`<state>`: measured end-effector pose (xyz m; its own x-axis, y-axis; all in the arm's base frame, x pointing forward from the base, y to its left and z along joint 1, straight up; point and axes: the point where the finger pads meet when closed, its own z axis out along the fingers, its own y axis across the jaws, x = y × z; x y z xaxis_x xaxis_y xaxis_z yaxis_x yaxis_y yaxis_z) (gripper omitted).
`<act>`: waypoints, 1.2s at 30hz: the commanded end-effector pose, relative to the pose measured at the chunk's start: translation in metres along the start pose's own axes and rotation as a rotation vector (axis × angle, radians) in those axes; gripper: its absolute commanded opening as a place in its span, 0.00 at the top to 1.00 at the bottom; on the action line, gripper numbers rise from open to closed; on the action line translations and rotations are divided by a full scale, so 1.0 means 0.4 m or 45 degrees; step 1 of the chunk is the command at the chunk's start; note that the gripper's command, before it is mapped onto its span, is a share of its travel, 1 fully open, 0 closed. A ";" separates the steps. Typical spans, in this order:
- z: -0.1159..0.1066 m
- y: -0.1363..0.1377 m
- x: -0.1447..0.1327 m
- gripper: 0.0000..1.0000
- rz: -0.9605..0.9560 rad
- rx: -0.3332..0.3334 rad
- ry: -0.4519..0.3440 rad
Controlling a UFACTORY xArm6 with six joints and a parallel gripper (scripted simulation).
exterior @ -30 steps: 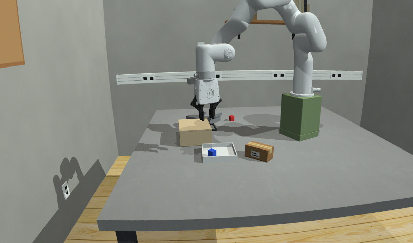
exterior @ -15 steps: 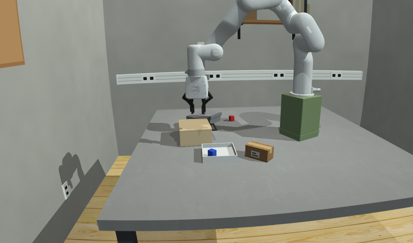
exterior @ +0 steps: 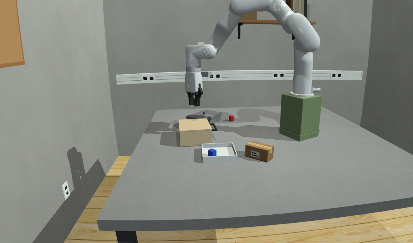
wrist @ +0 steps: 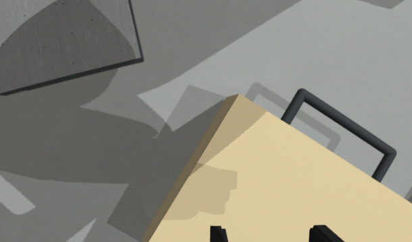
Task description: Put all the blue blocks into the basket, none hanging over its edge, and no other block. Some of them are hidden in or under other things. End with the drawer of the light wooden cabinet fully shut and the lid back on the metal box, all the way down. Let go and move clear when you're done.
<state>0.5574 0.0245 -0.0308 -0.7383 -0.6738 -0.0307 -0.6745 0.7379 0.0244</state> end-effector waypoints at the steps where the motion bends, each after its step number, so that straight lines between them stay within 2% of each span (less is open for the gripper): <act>1: -0.012 -0.129 0.092 0.53 0.356 0.016 -0.002; 11: -0.024 -0.303 0.292 0.53 1.018 0.012 -0.030; 13: -0.024 -0.303 0.292 0.53 1.018 0.012 -0.030; 14: -0.025 -0.315 0.309 0.53 1.207 0.011 -0.038; 21: -0.030 -0.377 0.406 0.53 1.602 0.000 -0.060; 28: -0.032 -0.404 0.454 0.53 2.038 -0.015 -0.082; 30: -0.032 -0.404 0.454 0.53 2.038 -0.015 -0.082; 31: -0.033 -0.406 0.458 0.53 2.216 -0.022 -0.090; 36: -0.033 -0.409 0.465 0.53 2.475 -0.035 -0.100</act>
<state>0.5299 -0.2179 -0.0295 -0.5621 0.8269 0.0146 0.8229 0.5574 0.1105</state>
